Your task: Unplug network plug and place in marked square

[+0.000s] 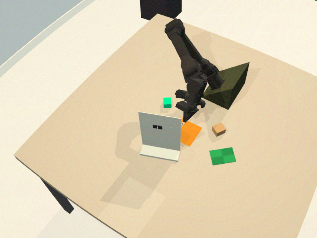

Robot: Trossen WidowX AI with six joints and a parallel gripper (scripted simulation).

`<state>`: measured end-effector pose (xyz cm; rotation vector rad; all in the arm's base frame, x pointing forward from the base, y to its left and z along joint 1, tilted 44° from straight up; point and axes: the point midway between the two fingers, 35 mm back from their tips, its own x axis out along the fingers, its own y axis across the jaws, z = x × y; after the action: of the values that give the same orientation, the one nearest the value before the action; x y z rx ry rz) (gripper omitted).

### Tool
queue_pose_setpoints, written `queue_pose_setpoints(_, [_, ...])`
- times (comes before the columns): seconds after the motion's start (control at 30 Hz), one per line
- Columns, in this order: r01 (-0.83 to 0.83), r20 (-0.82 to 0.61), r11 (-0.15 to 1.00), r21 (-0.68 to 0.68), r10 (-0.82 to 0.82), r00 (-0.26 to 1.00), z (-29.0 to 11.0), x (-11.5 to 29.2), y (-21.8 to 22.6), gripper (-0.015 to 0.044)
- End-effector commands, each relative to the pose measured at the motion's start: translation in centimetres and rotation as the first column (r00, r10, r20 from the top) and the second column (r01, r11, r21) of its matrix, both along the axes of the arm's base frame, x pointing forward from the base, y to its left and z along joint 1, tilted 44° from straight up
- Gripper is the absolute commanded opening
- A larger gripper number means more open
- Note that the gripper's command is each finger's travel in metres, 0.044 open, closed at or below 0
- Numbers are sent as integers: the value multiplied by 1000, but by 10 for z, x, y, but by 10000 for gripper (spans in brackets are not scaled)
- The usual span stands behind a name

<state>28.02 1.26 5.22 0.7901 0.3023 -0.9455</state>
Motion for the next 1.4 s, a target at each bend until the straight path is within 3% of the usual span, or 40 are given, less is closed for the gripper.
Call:
queue_pose_setpoints(0.0, [5,-3,1000,-9,-5,1000,-4,-1,-3,0])
queue_pose_setpoints(1.37, [10,-11,1000,-1,-10,1000,-41,-1,-37,0])
